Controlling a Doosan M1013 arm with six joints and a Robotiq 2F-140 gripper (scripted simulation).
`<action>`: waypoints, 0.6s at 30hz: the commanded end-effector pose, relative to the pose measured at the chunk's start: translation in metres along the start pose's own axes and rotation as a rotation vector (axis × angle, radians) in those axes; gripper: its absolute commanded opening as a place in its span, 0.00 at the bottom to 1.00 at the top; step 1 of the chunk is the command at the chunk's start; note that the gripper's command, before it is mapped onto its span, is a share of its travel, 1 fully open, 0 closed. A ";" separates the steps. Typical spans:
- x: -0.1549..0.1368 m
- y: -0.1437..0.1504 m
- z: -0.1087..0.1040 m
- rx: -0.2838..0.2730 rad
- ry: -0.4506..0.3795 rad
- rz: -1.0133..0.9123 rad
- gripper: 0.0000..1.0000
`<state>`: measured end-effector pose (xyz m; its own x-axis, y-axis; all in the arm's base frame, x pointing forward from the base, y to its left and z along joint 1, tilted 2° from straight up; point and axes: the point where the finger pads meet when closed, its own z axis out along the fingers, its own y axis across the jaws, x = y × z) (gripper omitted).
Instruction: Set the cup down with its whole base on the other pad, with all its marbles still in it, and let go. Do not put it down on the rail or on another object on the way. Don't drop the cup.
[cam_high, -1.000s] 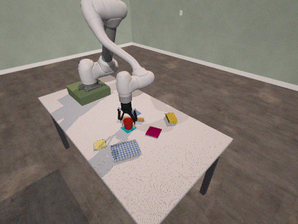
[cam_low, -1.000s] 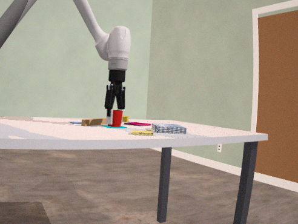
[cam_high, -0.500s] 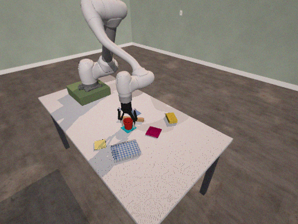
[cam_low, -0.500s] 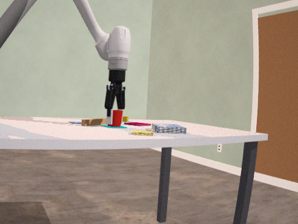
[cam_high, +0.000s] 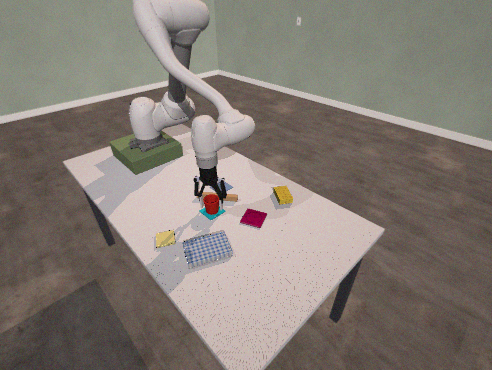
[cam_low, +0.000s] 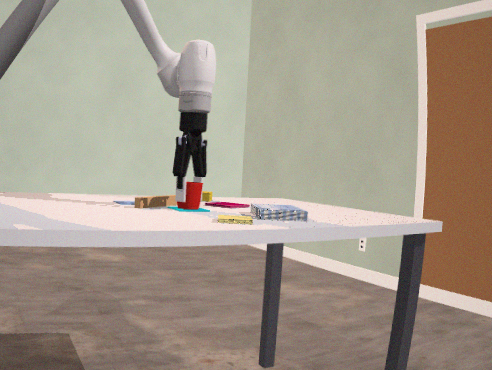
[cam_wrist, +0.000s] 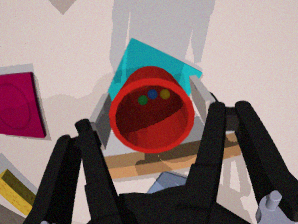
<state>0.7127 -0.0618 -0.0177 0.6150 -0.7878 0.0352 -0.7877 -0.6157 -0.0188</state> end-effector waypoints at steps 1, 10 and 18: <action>0.000 0.000 -0.003 0.000 0.000 0.000 0.59; 0.000 0.000 -0.031 0.000 0.000 0.000 0.59; 0.000 0.000 -0.052 0.000 0.000 0.000 0.59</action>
<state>0.7109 -0.0610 0.0310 0.6150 -0.7877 0.0352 -0.7877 -0.6158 -0.0187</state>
